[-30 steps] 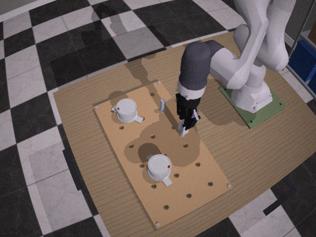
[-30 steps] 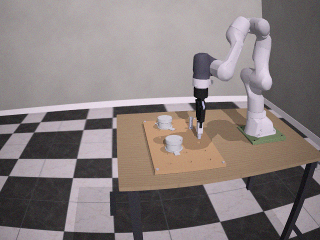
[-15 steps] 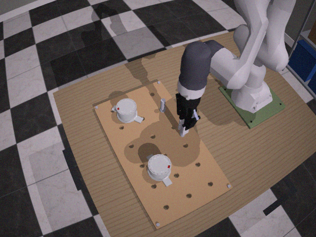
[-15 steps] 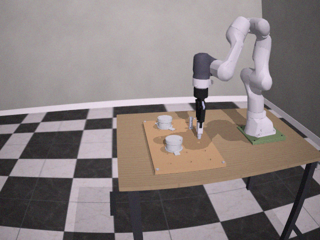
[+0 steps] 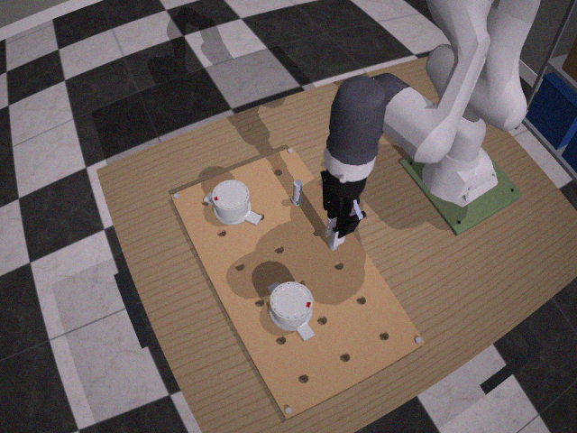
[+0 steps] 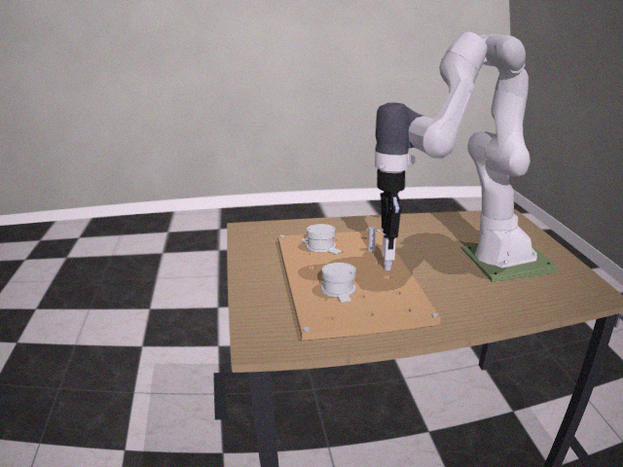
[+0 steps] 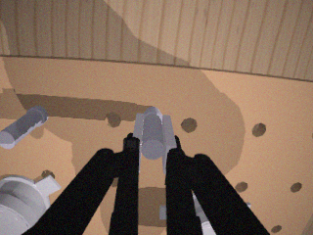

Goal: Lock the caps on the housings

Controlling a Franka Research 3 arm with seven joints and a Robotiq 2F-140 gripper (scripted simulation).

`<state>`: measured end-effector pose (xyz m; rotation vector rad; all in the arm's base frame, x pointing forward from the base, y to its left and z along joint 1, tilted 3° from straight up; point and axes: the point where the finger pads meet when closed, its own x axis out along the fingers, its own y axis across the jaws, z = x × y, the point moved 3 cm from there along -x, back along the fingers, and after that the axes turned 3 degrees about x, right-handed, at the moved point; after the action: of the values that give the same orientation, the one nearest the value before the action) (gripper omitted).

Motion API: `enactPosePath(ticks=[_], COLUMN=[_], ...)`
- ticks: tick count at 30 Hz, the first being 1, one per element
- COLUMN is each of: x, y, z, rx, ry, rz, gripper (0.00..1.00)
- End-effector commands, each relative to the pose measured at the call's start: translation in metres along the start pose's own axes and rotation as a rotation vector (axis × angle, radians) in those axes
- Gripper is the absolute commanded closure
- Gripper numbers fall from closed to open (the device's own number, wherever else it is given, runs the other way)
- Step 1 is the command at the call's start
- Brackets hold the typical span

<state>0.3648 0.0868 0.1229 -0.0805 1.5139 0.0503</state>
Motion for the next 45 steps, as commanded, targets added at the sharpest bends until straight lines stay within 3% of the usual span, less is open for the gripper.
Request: enactPosePath(ticks=[1, 27, 45], x=[0.000, -0.022, -0.055], y=[-0.001, -0.001, -0.001], z=[-0.001, 0.000, 0.000], rx=[0.001, 0.001, 0.001], ry=[0.001, 0.001, 0.001], rz=[-0.001, -0.001, -0.001], gripper=[0.90, 0.90, 0.90])
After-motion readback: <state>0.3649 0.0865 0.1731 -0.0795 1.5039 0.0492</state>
